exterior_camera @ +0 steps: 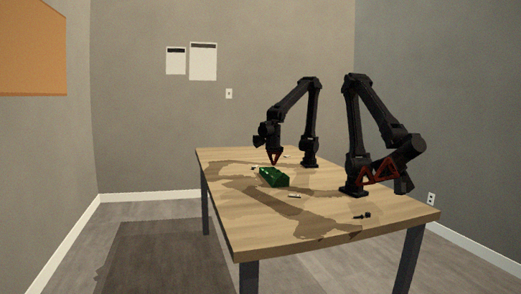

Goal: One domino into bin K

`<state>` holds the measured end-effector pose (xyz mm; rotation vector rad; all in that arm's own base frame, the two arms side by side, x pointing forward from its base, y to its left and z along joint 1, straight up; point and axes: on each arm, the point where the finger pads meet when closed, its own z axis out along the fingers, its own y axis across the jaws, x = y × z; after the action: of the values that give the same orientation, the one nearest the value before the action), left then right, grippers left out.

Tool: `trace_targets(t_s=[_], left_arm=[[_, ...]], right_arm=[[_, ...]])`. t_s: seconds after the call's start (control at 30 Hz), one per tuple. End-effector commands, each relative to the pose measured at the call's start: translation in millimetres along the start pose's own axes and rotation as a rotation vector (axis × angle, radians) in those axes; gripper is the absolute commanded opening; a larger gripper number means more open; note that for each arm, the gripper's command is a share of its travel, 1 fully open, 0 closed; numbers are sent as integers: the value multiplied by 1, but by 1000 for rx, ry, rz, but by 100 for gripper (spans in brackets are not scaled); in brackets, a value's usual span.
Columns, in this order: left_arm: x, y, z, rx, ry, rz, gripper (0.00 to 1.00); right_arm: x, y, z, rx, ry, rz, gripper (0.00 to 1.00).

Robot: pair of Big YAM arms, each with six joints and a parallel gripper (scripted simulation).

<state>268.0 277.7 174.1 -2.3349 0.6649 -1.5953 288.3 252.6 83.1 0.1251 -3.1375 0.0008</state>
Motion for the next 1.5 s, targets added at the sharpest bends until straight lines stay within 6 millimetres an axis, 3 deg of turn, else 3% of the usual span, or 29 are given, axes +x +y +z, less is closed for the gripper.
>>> trace_targets(t_s=[0.0,0.03,0.07,0.13,0.5,0.57,0.73,0.8,0.83,0.9,1.07,1.13,1.17,1.23,1.47], left_arm=[[1,-10,-5,20,-5,10,100],[1,-10,-5,20,-5,10,100],[1,-10,-5,20,-5,10,100],[1,-10,-5,20,-5,10,100],[1,-10,-5,20,-5,10,100],[1,-10,-5,20,-5,10,100],[1,-10,-5,20,-5,10,100],[1,-10,-5,20,-5,10,100],[1,-10,-5,20,-5,10,100],[1,-10,-5,20,-5,10,100],[1,-10,-5,20,-5,10,100],[1,-10,-5,20,-5,10,100],[1,-10,-5,20,-5,10,100],[1,-10,-5,20,-5,10,100],[1,-10,-5,20,-5,10,100]], right_arm=[[-3,-1,3,5,5,-3,9],[-21,13,-24,-40,-57,-3,9],[-21,13,-25,-41,-58,-3,9],[-16,22,-15,-23,-32,-1,9],[-10,78,-14,-21,-24,-1,9],[-10,78,-14,-21,-24,-1,9],[-8,102,-14,-22,-24,-1,9],[-9,104,-14,-26,-27,-1,9],[5,89,3,10,7,-1,9],[-3,83,10,0,-2,22,9],[0,86,24,0,-2,13,9],[0,86,24,0,-2,13,9],[-11,97,15,-24,-25,6,9],[0,86,32,1,-2,6,9],[0,86,51,1,-2,6,9]])
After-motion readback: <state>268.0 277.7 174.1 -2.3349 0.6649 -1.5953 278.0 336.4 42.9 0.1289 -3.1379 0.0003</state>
